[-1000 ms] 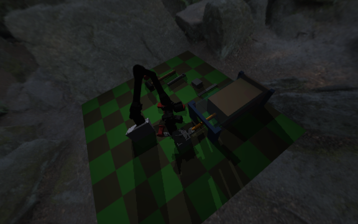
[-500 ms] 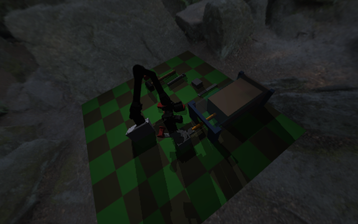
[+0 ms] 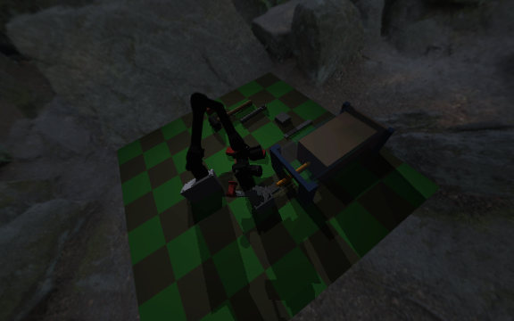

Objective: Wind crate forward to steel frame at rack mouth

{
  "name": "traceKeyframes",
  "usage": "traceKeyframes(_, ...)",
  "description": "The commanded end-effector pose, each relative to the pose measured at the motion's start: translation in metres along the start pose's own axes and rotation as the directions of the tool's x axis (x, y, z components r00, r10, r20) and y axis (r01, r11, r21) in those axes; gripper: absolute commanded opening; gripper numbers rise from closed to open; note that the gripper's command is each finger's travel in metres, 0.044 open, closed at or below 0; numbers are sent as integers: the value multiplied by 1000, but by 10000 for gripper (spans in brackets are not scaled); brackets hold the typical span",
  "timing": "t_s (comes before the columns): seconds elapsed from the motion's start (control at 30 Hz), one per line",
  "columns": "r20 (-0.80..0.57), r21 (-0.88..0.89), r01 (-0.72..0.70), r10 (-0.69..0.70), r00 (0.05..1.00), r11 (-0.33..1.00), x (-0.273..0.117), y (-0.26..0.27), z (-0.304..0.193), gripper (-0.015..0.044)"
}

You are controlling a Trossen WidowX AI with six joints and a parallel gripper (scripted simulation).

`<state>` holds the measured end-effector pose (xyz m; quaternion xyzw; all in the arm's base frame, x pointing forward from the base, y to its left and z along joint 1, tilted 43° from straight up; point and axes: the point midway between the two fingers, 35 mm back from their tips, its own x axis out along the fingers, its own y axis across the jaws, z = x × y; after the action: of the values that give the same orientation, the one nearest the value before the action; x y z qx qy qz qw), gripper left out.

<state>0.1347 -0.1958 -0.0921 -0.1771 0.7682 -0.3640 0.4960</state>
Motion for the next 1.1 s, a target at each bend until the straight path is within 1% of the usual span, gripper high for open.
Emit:
traceKeyframes(0.0, 2, 1, -11, 11, 1000, 1000, 0, 2, 1, 240)
traceKeyframes(0.8, 2, 1, -11, 11, 1000, 1000, 0, 2, 1, 240)
traceKeyframes(1.07, 0, 0, 1, -1, 1000, 1000, 0, -7, -3, 240)
